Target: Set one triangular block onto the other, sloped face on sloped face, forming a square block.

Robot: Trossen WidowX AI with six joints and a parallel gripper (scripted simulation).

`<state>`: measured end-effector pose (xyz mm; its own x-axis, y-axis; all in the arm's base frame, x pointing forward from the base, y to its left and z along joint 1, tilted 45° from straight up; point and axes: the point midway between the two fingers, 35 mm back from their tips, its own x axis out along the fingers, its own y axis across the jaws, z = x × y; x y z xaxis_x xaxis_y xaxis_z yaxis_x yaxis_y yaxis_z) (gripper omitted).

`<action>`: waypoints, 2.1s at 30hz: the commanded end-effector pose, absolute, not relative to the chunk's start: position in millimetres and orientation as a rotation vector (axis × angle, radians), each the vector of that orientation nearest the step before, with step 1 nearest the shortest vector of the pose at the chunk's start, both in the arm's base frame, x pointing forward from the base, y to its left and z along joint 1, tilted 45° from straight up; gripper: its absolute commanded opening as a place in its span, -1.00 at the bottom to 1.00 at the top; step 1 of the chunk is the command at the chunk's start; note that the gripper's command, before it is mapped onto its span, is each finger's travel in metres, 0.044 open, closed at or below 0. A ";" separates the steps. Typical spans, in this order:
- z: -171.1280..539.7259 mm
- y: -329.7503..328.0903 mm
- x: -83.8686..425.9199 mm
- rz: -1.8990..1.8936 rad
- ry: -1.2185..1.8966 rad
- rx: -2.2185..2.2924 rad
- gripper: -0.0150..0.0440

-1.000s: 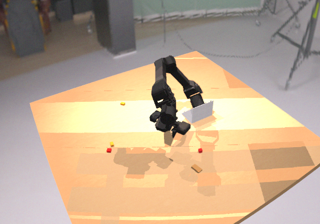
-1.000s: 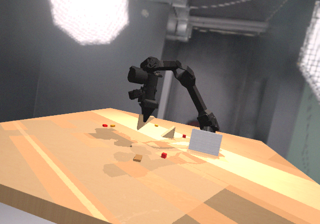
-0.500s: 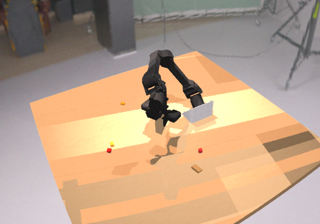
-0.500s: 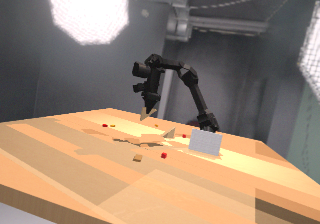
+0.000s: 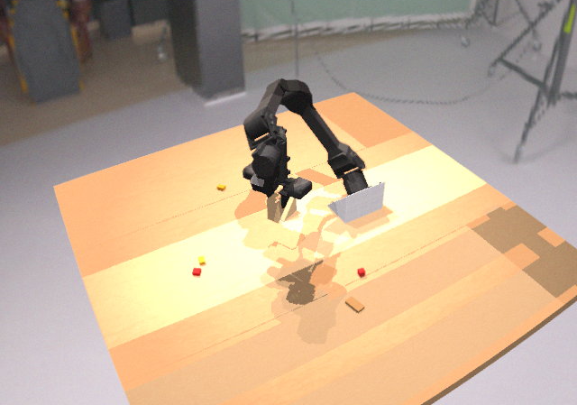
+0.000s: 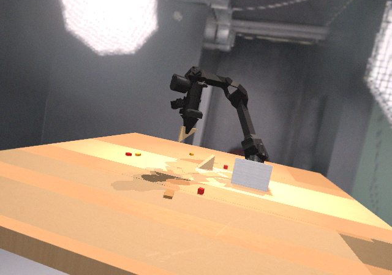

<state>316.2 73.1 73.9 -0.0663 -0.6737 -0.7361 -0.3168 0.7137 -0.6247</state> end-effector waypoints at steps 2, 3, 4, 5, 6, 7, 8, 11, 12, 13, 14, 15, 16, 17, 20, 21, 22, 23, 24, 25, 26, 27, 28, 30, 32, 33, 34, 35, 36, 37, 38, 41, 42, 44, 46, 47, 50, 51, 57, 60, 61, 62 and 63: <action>93.4 59.6 307.7 -0.348 1.660 -0.821 -0.49; 97.0 57.0 305.9 -0.347 1.659 -0.822 -0.49; 100.6 54.5 304.1 -0.347 1.659 -0.823 -0.49; 104.1 51.9 302.2 -0.346 1.658 -0.823 -0.49; 107.6 49.4 300.2 -0.346 1.657 -0.824 -0.49; 111.0 46.9 298.3 -0.345 1.656 -0.825 -0.49; 114.4 44.3 296.2 -0.345 1.655 -0.826 -0.49; 124.3 36.7 289.8 -0.343 1.652 -0.829 -0.49; 127.4 34.1 287.5 -0.343 1.651 -0.830 -0.49; 130.6 31.6 285.2 -0.343 1.650 -0.831 -0.49; 133.6 29.1 282.9 -0.342 1.649 -0.832 -0.49; 136.6 26.5 280.5 -0.342 1.648 -0.833 -0.49; 139.6 24.0 278.1 -0.342 1.648 -0.834 -0.49; 142.5 21.6 275.8 -0.341 1.647 -0.835 -0.49; 148.5 16.3 270.6 -0.341 1.645 -0.837 -0.49; 148.9 15.9 270.3 -0.341 1.645 -0.837 -0.49; 148.9 15.9 270.3 -0.341 1.645 -0.837 -0.49; 148.6 15.4 270.1 -0.341 1.645 -0.837 -0.49; 147.4 13.9 269.5 -0.343 1.646 -0.836 -0.49; 145.5 11.4 268.5 -0.345 1.648 -0.835 -0.49; 143.1 8.3 267.2 -0.348 1.651 -0.834 -0.49; 140.8 5.2 265.8 -0.350 1.653 -0.832 -0.49; 138.4 2.2 264.4 -0.353 1.655 -0.831 -0.49; 133.7 -3.9 261.3 -0.358 1.660 -0.829 -0.49; 129.0 -9.8 258.0 -0.364 1.665 -0.826 -0.49; 126.3 -12.5 256.3 -0.366 1.668 -0.825 -0.49; 123.6 -15.1 254.5 -0.369 1.670 -0.824 -0.49; 121.0 -17.7 252.7 -0.372 1.673 -0.822 -0.49; 118.3 -20.3 250.8 -0.375 1.676 -0.821 -0.49; 115.7 -22.9 248.8 -0.377 1.678 -0.820 -0.49; 113.0 -25.5 246.8 -0.380 1.681 -0.818 -0.49; 105.1 -33.1 240.3 -0.388 1.689 -0.815 -0.49; 102.9 -35.1 238.4 -0.390 1.691 -0.814 -0.49; 101.3 -37.2 238.8 -0.392 1.693 -0.813 -0.49; 99.5 -39.6 237.5 -0.392 1.693 -0.813 -0.49; 97.9 -41.7 236.3 -0.392 1.693 -0.813 -0.49; 90.7 -51.1 230.8 -0.392 1.693 -0.813 -0.49; 88.3 -54.2 228.9 -0.393 1.693 -0.813 -0.49; 85.7 -59.1 227.9 -0.391 1.691 -0.814 -0.49; 85.9 -59.2 227.7 -0.388 1.690 -0.815 -0.49; 85.9 -59.2 227.7 -0.388 1.690 -0.815 -0.49; 85.8 -59.2 227.6 -0.387 1.691 -0.816 -0.49; 85.8 -59.2 227.6 -0.387 1.691 -0.816 -0.49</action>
<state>227.6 -58.4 85.9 -0.0992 -0.6902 -0.7168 -0.3080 0.7063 -0.6374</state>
